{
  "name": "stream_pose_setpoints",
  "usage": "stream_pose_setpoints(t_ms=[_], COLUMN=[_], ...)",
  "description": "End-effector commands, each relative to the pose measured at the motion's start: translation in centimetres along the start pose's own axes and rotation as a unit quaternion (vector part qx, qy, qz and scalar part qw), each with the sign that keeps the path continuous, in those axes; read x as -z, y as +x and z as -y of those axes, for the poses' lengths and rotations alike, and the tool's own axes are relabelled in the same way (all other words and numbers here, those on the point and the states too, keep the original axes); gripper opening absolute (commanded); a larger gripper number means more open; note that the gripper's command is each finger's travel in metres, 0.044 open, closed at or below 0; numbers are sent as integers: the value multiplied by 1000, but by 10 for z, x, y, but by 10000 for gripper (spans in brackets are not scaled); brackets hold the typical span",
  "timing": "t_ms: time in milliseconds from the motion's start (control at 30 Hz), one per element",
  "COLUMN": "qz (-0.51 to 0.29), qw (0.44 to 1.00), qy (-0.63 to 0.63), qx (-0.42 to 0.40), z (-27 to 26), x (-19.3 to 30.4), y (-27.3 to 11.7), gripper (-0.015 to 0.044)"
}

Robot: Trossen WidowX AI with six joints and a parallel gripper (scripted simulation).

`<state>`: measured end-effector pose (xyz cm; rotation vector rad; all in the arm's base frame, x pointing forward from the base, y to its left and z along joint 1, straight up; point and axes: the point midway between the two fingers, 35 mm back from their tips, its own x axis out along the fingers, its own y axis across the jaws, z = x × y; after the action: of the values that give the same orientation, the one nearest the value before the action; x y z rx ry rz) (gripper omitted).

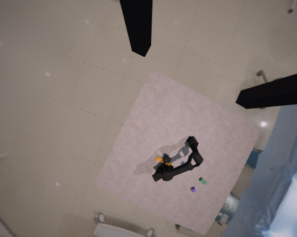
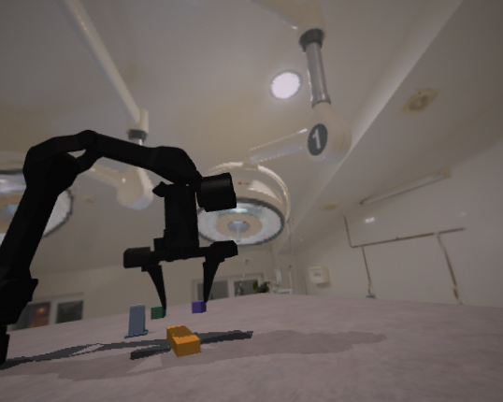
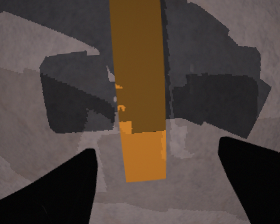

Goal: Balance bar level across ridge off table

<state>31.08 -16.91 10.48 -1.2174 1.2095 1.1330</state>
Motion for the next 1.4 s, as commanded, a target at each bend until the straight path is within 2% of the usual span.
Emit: stream_pose_setpoints(t_ms=[0, 767, 1267, 1367], qz=[3, 3, 3, 4], qw=[1000, 1000, 1000, 1000], qy=[-2, -2, -2, 0], qx=[-9, -9, -9, -9], z=[-4, -5, -5, -5], x=[-1, -1, -1, -2], y=[24, 54, 54, 53], gripper=[315, 315, 315, 236])
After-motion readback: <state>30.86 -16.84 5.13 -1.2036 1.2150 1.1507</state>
